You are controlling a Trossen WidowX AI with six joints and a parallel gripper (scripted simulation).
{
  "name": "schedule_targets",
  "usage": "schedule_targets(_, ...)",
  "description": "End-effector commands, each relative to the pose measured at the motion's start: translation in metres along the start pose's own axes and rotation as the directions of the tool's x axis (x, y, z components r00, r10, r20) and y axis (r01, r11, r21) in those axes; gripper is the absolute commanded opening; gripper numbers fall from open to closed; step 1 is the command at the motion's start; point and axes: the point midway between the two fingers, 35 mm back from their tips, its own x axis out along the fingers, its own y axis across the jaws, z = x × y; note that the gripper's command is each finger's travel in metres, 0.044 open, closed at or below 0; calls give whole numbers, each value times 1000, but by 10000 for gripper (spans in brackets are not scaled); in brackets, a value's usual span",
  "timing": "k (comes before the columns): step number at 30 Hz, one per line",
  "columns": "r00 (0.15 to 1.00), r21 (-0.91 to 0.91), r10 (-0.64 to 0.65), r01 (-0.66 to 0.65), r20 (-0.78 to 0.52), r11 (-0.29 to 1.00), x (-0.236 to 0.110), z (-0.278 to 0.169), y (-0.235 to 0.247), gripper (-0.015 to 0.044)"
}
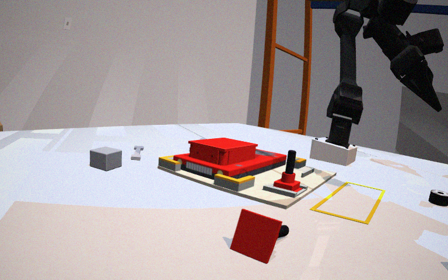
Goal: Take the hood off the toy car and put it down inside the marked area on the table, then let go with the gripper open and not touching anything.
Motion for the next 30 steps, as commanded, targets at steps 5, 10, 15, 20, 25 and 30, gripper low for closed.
schedule_targets(5,955,366,-175,257,-241,894,-33,-53,-101,440)
schedule_targets(10,888,550,-206,423,-412,720,-72,-107,-156,440)
schedule_targets(15,812,667,-164,560,-560,492,-119,-173,-192,440)
schedule_targets(20,745,713,-64,656,-664,247,-167,-241,-204,440)
schedule_targets(25,737,714,-48,666,-674,214,-173,-251,-204,440)
schedule_targets(30,737,714,-48,666,-674,214,-171,-253,-204,440)
